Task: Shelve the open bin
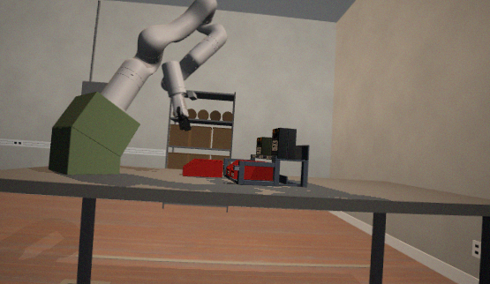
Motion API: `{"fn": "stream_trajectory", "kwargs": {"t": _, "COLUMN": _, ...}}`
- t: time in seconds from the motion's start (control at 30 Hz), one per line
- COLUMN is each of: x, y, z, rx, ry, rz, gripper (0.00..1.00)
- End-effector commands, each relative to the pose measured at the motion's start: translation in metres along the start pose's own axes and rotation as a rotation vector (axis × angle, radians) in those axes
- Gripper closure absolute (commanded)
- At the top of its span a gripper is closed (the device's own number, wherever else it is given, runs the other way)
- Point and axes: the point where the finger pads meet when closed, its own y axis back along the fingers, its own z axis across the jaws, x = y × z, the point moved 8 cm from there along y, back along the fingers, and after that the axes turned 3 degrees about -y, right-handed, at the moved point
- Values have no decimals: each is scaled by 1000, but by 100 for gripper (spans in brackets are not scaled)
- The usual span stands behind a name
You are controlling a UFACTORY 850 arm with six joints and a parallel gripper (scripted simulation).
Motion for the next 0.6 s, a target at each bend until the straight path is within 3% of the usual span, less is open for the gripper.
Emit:
{"fn": "stream_trajectory", "kwargs": {"t": 0.0, "x": 0, "y": 0, "z": 1, "rx": 7, "ry": 3, "rz": 1, "gripper": 0}}
{"fn": "stream_trajectory", "kwargs": {"t": 0.17, "x": 16, "y": 0, "z": 50, "rx": 41, "ry": 68, "rz": 33, "gripper": 0}}
{"fn": "stream_trajectory", "kwargs": {"t": 0.57, "x": 16, "y": 0, "z": 50, "rx": 41, "ry": 68, "rz": 33, "gripper": 0}}
